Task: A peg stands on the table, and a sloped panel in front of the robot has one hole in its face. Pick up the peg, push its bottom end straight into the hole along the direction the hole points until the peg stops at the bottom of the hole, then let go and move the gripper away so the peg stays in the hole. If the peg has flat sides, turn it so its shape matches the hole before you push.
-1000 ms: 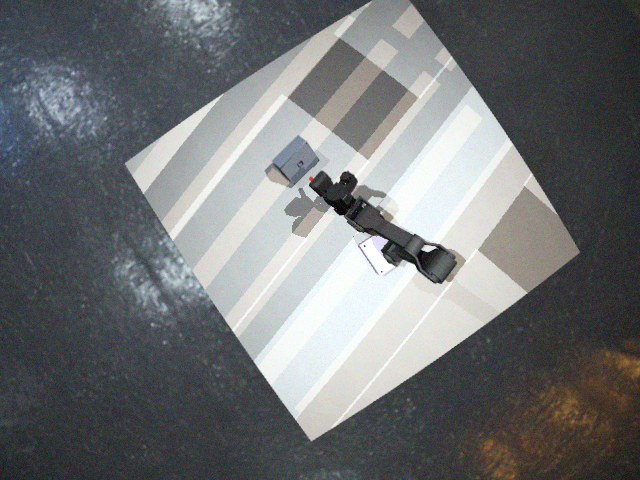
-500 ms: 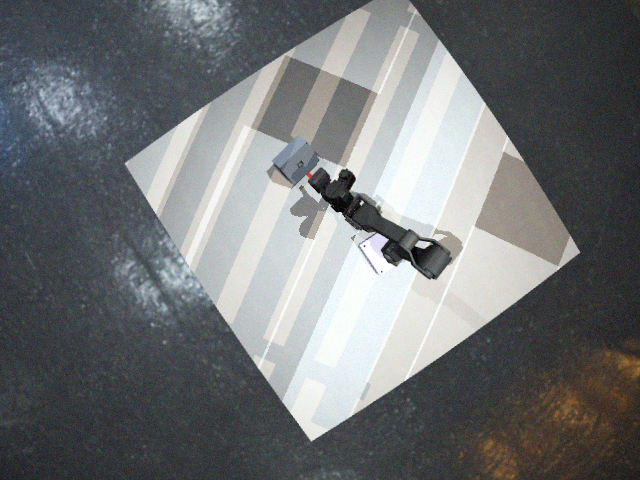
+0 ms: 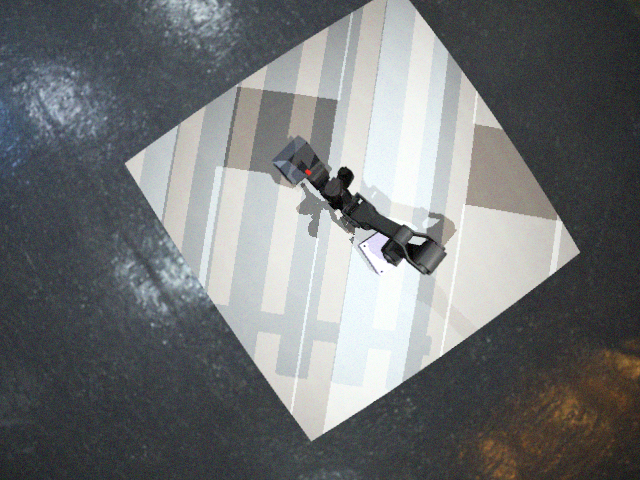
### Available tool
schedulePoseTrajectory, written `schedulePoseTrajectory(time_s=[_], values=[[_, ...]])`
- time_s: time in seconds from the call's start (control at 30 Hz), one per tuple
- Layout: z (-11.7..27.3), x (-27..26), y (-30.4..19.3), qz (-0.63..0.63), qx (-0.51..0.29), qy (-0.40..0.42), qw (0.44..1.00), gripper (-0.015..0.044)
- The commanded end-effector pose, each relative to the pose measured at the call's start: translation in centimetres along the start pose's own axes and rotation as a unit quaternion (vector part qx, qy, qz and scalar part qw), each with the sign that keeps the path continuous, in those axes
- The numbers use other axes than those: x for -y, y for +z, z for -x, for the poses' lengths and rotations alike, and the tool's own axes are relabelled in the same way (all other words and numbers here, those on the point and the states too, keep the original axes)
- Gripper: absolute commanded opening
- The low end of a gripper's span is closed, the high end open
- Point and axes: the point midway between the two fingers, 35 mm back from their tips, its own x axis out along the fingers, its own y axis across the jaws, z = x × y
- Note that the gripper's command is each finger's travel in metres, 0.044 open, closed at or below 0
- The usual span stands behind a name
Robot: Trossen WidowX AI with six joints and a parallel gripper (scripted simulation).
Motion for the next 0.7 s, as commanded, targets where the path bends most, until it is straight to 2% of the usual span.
schedulePoseTrajectory(time_s=[0.0, 0.67], values=[[-0.4, 0.1, 0.0, -0.005, -0.001, 0.002, 1.000, 0.0000], [-1.6, 0.2, 0.4, -0.016, 0.004, 0.020, 1.000, 0.0000]])
